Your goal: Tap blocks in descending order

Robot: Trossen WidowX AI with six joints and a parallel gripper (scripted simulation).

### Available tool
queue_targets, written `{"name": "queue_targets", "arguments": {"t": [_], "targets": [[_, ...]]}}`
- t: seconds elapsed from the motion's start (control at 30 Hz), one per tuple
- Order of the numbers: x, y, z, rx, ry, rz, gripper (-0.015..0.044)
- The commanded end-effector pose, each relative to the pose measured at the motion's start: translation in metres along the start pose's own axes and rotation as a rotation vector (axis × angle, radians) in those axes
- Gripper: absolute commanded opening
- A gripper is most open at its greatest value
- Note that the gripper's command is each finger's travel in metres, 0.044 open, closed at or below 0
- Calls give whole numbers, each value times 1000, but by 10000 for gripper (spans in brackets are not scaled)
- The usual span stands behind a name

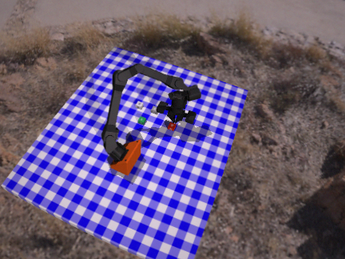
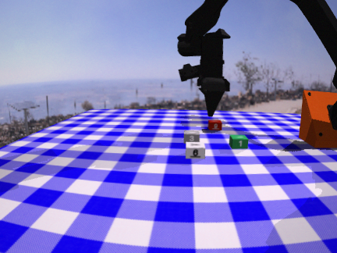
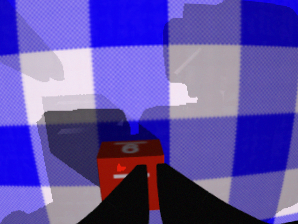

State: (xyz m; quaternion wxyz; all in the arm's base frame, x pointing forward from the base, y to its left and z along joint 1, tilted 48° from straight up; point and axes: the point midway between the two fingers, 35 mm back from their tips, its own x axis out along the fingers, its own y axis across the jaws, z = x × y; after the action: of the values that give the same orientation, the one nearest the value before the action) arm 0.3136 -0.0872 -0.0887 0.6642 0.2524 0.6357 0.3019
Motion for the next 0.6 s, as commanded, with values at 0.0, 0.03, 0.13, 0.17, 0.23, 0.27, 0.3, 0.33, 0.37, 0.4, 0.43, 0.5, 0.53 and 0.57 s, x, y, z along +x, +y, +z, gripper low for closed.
{"name": "queue_targets", "arguments": {"t": [0.0, 0.03, 0.13, 0.17, 0.23, 0.27, 0.3, 0.33, 0.37, 0.4, 0.43, 0.5, 0.53, 0.57], "targets": [[12, 2, -4, 12, 10, 14, 20], [13, 2, -4, 12, 10, 14, 20], [16, 2, -4, 12, 9, 15, 20], [16, 2, -4, 12, 9, 15, 20], [16, 2, -4, 12, 9, 15, 20], [16, 2, -4, 12, 9, 15, 20], [16, 2, -4, 12, 9, 15, 20], [16, 2, -4, 12, 9, 15, 20], [16, 2, -4, 12, 9, 15, 20], [16, 2, -4, 12, 9, 15, 20], [16, 2, -4, 12, 9, 15, 20], [9, 1, -1, 3, 4, 5, 20], [-1, 1, -2, 7, 7, 8, 20], [-11, 1, -3, 11, 9, 12, 20]]}}
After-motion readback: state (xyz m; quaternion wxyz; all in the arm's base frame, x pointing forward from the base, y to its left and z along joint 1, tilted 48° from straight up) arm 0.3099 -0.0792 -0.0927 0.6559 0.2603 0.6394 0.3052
